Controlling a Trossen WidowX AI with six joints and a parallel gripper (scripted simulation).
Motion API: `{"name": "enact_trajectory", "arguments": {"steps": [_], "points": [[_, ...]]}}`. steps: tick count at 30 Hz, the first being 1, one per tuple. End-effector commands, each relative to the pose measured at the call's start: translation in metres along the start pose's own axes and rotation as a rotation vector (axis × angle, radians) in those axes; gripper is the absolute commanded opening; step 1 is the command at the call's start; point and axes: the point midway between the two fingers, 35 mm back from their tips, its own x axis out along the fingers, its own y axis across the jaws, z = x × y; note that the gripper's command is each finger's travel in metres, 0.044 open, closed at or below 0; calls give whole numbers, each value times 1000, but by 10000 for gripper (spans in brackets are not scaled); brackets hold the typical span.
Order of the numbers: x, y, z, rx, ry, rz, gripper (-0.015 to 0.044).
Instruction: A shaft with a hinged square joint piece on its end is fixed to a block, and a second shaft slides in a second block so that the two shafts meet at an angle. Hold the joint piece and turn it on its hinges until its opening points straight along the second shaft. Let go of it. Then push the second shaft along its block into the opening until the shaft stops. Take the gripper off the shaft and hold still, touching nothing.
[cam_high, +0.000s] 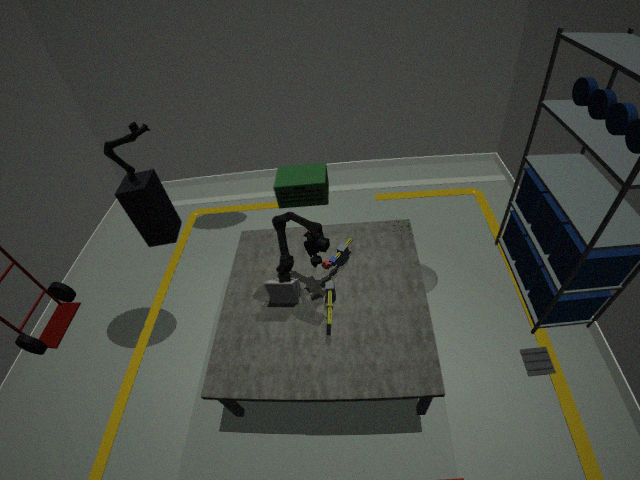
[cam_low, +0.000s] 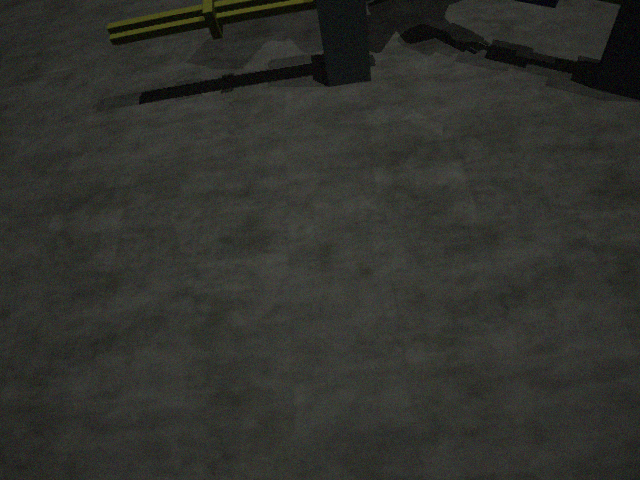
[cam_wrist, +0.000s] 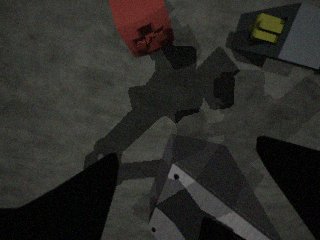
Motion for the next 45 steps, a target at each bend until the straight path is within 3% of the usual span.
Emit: {"name": "enact_trajectory", "arguments": {"steps": [1,13,31,45], "points": [[3,-1,4,-125,40,-14,440],[10,-1,7,-267,87,-23,440],[85,2,16,-269,84,-20,440],[80,12,55,-271,82,-21,440]]}}
